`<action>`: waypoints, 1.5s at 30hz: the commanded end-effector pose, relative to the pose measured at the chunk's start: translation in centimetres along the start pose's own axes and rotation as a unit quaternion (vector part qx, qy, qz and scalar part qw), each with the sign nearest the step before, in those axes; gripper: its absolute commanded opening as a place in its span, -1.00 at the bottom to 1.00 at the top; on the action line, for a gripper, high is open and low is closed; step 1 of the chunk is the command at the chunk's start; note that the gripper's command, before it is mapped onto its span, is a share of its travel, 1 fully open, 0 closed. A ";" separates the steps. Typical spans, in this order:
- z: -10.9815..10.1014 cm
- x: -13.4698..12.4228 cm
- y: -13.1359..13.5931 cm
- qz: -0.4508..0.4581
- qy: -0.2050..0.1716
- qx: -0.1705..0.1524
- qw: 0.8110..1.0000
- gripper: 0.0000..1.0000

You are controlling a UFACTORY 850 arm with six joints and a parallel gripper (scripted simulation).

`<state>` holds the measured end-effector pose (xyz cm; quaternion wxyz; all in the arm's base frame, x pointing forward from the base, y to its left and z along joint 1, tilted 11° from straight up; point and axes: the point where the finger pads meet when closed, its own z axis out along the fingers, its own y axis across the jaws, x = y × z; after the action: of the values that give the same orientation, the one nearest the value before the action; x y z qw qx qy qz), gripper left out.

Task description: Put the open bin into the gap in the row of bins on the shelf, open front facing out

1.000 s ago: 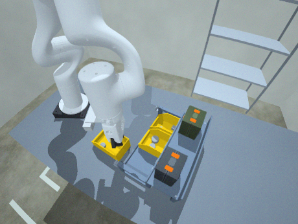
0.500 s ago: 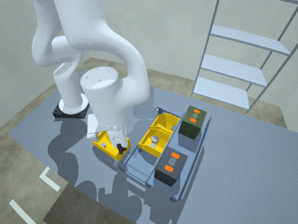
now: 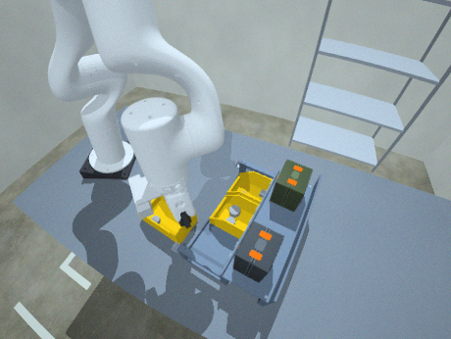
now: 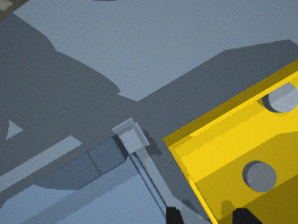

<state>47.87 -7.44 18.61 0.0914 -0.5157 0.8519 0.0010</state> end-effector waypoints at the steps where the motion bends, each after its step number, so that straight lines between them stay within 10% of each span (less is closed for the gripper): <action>1: -0.1 0.0 -0.1 -0.003 -0.003 0.001 1.000 -0.32; 25: -0.2 0.0 0.7 -0.258 -0.005 0.002 0.966 -0.32; 45: -0.2 0.0 0.8 -0.269 -0.005 0.002 0.963 -0.32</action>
<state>47.07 -7.06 18.63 0.0924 -0.7242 0.6831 -0.0215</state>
